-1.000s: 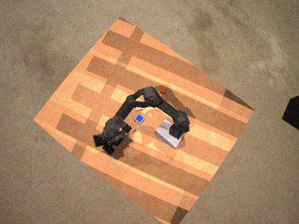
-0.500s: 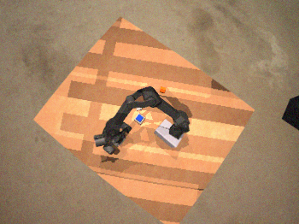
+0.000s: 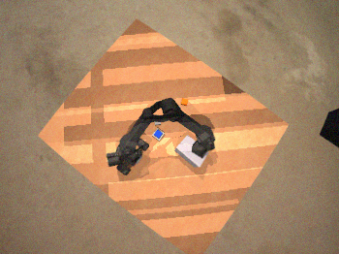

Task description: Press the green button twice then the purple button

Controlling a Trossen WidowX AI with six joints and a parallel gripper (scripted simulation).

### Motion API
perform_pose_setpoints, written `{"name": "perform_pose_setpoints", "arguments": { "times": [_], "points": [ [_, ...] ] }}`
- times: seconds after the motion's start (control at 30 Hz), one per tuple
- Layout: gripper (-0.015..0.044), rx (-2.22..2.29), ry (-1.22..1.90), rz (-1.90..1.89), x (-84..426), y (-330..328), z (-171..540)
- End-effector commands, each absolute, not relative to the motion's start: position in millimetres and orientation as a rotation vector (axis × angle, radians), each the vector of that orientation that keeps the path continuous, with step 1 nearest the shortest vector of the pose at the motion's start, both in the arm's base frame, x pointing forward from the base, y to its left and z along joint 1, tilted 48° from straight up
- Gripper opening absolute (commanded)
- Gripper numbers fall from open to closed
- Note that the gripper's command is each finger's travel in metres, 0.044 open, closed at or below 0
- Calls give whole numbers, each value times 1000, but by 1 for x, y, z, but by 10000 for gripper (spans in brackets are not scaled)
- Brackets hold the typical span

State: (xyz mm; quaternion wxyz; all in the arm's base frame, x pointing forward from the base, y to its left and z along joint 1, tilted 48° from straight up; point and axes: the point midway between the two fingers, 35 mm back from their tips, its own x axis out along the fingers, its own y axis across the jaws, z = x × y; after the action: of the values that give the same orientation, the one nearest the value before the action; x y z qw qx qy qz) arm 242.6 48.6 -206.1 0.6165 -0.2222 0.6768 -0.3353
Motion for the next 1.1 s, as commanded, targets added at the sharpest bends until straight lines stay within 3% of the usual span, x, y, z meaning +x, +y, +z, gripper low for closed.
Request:
{"name": "perform_pose_setpoints", "arguments": {
  "times": [0.0, 0.37, 1.07],
  "points": [
    [20, -526, 1564, -771, 240, 47, -206],
    [20, -524, 1565, -769, 245, 70, -184],
    [20, -525, 1565, -770, 242, 55, -198]
  ]
}}
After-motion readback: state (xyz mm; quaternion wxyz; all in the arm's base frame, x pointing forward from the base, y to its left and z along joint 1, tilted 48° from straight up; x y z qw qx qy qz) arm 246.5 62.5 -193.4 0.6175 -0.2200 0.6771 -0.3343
